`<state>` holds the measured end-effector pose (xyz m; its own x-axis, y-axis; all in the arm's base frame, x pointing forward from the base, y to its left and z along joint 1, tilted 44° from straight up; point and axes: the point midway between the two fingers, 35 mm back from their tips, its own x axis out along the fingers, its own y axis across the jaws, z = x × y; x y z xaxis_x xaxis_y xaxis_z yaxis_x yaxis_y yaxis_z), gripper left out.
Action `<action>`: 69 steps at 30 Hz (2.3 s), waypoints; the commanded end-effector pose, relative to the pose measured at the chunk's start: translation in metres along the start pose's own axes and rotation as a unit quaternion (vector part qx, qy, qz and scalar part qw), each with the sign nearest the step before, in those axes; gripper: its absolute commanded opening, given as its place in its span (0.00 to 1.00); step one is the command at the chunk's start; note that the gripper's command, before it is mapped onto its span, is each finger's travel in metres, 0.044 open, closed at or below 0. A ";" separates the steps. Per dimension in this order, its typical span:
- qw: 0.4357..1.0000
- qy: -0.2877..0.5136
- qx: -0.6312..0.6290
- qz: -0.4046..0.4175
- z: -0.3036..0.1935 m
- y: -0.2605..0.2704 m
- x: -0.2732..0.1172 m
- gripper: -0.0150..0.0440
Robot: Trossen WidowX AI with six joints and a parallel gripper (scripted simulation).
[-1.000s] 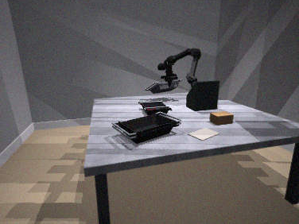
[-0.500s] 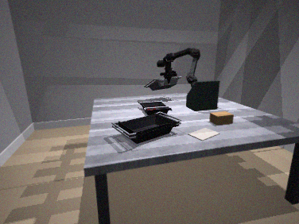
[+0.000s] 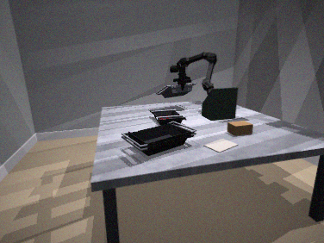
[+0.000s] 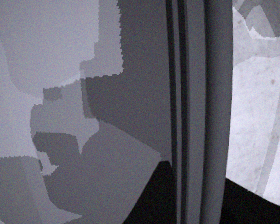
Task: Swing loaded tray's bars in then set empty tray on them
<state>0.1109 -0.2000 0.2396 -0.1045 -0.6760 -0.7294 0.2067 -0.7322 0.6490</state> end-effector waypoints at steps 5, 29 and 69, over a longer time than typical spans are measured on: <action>1.000 0.002 0.002 0.009 -0.001 0.004 -0.004 0.25; 0.986 0.022 -0.162 -0.021 -0.094 -0.016 0.006 0.25; 0.901 0.021 -0.434 -0.021 -0.226 -0.124 0.003 0.25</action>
<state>0.2925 -0.1067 0.1110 -0.1303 -0.6172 -0.7759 0.8583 -0.4619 0.2234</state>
